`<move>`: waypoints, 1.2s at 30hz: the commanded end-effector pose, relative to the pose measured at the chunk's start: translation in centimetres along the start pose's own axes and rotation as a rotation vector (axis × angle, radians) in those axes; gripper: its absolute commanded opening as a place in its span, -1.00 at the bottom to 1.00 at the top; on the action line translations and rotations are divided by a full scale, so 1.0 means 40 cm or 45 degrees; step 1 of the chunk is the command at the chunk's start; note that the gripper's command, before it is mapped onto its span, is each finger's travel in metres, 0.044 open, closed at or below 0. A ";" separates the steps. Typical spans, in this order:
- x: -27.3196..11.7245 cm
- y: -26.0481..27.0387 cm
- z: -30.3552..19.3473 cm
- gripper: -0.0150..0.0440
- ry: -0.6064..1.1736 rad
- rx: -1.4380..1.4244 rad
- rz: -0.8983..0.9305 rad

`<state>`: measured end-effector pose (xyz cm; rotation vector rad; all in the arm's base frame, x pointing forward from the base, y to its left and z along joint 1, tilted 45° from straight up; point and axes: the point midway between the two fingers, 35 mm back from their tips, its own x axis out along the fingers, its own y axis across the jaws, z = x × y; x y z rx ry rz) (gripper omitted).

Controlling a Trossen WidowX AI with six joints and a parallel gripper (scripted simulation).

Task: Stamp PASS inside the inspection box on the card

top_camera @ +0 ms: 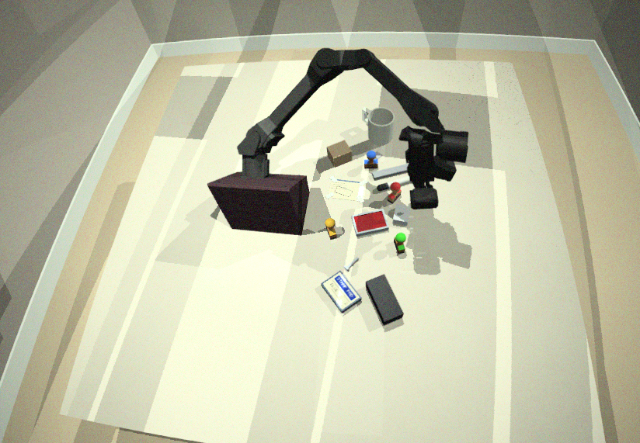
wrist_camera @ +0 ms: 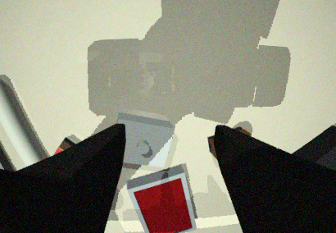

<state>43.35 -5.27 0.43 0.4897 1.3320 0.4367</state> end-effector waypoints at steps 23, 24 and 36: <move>0.055 -0.225 -0.123 0.24 0.126 0.030 0.207; 0.059 -0.225 -0.123 0.24 0.126 0.030 0.207; 0.108 -0.217 -0.126 0.24 0.125 0.030 0.208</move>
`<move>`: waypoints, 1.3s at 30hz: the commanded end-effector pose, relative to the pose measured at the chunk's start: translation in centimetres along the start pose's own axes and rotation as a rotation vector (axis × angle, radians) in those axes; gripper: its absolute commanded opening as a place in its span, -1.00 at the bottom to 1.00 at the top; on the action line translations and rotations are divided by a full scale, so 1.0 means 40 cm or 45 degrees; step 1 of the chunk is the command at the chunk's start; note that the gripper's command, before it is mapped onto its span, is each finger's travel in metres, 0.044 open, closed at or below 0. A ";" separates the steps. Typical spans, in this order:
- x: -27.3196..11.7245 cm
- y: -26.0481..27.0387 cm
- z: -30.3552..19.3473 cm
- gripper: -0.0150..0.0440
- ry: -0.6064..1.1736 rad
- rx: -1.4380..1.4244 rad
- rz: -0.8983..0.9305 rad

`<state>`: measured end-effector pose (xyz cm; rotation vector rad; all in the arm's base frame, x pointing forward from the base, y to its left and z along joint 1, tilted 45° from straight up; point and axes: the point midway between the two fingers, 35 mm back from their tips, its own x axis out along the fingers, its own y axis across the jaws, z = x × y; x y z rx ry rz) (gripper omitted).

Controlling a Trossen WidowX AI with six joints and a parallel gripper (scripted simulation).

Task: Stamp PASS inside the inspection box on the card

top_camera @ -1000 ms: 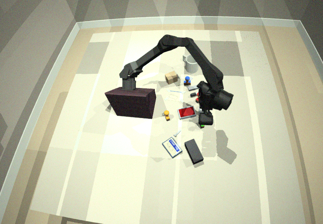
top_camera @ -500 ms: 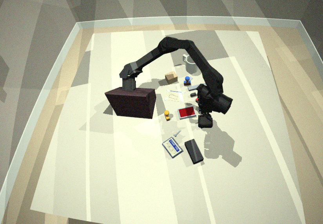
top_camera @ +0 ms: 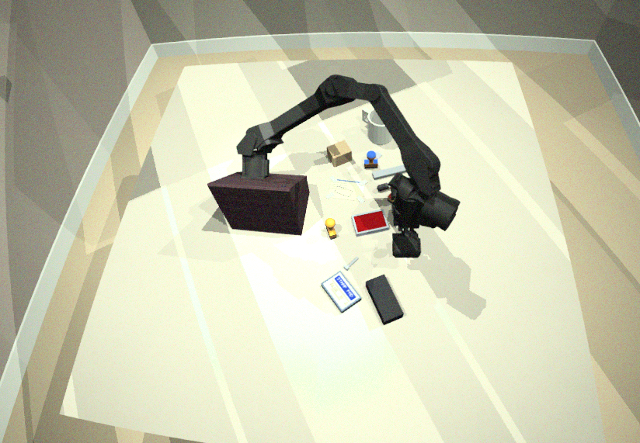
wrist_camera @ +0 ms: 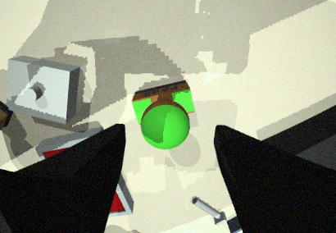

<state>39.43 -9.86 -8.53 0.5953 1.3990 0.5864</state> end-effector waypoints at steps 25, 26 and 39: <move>0.111 0.006 -0.005 0.24 -0.002 0.008 0.013; 0.113 0.006 -0.005 0.24 -0.002 0.008 0.013; 0.108 0.006 -0.003 -0.03 0.000 0.000 0.008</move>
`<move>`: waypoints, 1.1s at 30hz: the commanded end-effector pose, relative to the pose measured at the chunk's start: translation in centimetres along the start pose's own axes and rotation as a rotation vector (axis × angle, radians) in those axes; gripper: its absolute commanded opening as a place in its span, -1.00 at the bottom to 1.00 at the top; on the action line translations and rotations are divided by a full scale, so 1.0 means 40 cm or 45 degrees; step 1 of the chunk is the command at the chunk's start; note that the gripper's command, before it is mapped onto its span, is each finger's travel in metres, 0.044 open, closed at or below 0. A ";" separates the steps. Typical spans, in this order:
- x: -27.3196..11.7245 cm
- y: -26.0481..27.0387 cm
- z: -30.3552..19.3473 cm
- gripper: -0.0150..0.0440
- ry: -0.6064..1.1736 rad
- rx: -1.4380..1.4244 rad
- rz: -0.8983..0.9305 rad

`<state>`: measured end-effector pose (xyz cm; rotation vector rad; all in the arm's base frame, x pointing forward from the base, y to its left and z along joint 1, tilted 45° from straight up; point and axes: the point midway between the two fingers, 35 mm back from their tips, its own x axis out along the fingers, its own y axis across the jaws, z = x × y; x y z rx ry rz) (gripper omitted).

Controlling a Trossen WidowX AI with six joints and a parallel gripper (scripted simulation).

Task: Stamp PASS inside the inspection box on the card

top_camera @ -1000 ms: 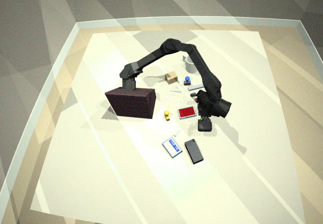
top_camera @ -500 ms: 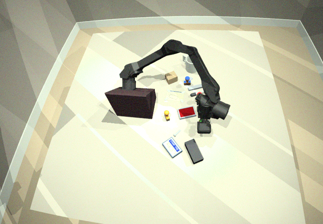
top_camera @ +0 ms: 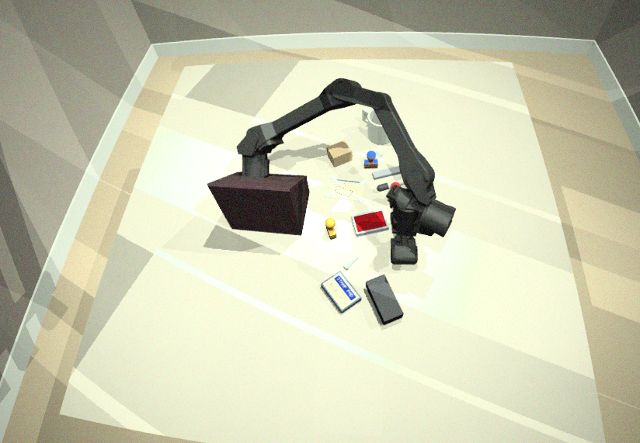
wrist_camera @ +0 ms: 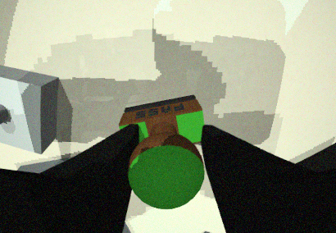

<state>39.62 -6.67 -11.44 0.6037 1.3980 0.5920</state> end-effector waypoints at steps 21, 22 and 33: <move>-0.014 -0.002 0.002 -0.49 -0.001 -0.003 -0.004; -0.015 -0.002 0.002 -0.49 -0.001 -0.003 -0.004; -0.029 -0.003 0.002 -0.49 -0.001 -0.003 -0.005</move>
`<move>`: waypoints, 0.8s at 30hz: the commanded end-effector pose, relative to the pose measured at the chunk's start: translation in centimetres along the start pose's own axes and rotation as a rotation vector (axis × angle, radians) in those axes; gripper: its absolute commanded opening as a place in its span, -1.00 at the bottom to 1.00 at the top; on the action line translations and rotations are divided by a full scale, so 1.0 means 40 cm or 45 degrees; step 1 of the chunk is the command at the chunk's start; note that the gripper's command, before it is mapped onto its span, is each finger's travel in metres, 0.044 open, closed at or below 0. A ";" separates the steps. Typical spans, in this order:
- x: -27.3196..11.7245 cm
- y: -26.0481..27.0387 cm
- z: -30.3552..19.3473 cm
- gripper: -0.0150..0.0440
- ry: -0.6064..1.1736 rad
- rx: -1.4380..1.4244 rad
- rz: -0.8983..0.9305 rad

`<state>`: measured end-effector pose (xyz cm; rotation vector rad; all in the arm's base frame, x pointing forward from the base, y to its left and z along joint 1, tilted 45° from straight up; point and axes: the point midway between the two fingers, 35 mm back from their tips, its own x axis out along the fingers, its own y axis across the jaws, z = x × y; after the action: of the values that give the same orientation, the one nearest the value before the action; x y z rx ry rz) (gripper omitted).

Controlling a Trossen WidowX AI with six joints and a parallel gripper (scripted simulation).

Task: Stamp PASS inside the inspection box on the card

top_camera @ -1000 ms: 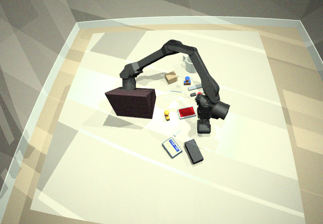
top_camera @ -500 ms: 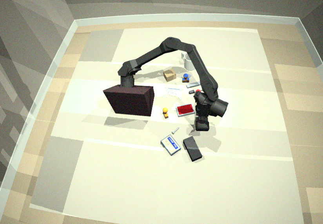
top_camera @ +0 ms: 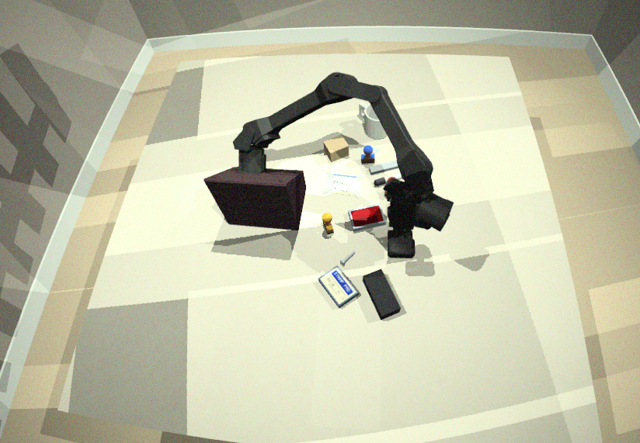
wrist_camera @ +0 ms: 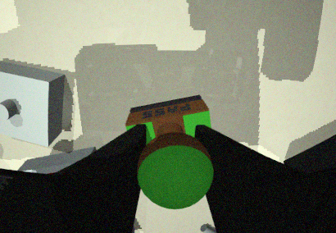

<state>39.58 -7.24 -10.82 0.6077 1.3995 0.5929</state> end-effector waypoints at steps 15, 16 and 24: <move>-0.026 -0.004 0.002 -0.49 -0.002 -0.006 -0.009; -0.027 -0.004 0.002 -0.49 -0.002 -0.006 -0.009; -0.037 -0.005 0.002 -0.49 -0.002 -0.005 -0.010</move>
<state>39.52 -8.10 -10.03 0.6076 1.3999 0.5919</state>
